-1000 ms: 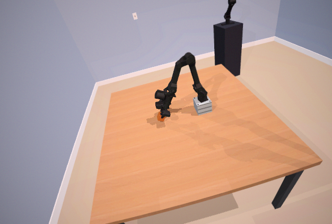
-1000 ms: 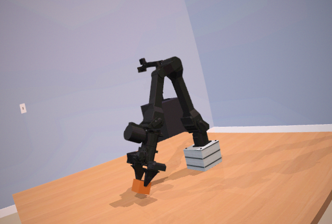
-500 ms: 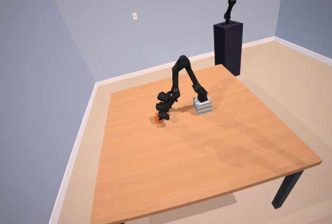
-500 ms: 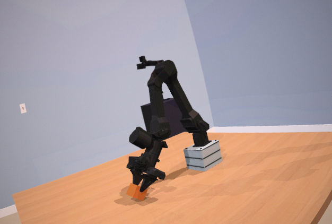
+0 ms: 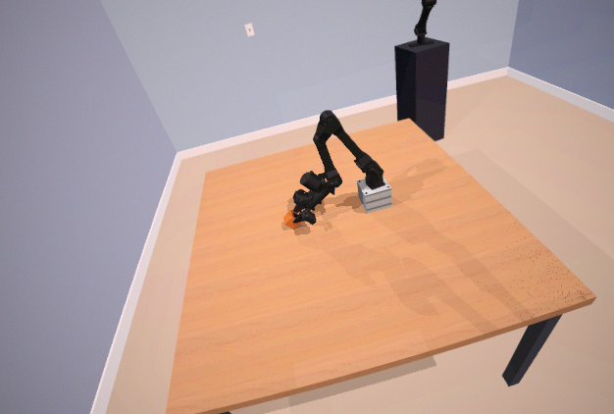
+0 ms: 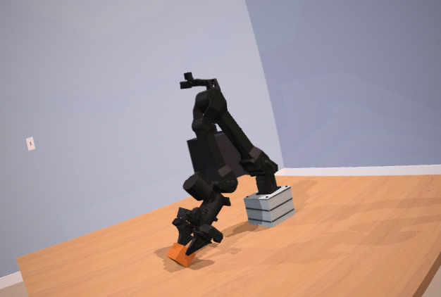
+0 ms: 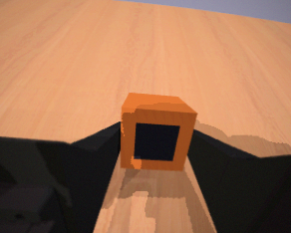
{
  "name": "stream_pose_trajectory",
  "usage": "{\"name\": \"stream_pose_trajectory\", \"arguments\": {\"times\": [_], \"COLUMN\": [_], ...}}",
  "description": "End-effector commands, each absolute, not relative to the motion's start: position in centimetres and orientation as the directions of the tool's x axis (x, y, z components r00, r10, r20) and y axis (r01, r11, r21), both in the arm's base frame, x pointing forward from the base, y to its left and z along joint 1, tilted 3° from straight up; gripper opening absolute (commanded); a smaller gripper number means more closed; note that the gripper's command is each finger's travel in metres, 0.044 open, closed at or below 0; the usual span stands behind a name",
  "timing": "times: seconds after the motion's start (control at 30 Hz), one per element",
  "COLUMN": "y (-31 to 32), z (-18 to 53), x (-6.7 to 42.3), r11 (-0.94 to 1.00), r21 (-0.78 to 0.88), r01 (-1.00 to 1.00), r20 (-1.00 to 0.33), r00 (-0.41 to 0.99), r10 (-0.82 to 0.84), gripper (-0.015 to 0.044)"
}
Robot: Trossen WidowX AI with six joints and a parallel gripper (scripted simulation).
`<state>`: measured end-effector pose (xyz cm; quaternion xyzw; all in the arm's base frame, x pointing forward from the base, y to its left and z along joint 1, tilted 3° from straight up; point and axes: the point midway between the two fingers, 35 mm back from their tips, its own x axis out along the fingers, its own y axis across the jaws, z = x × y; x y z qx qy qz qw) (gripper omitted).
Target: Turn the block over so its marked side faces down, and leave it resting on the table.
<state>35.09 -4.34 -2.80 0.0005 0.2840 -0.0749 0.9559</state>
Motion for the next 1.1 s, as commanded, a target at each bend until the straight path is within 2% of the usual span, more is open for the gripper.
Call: {"name": "stream_pose_trajectory", "arguments": {"times": [0.0, 0.37, 0.83, 1.07], "y": [-4.29, -4.21, -4.21, -4.21], "z": [-3.64, -2.8, -2.76, -2.76], "x": [34.05, 33.17, 33.16, 33.16], "r11": [0.989, 0.989, 0.989, 0.989], "r21": [-0.048, -0.049, -0.049, -0.049], "r01": [0.14, 0.141, 0.141, 0.141], "r20": [-0.535, -0.446, -0.443, -0.443], "r00": [0.833, 0.883, 0.884, 0.884], "r10": [-0.143, -0.148, -0.148, -0.148], "gripper": [0.0, 0.0, 0.0, 0.0184]}}
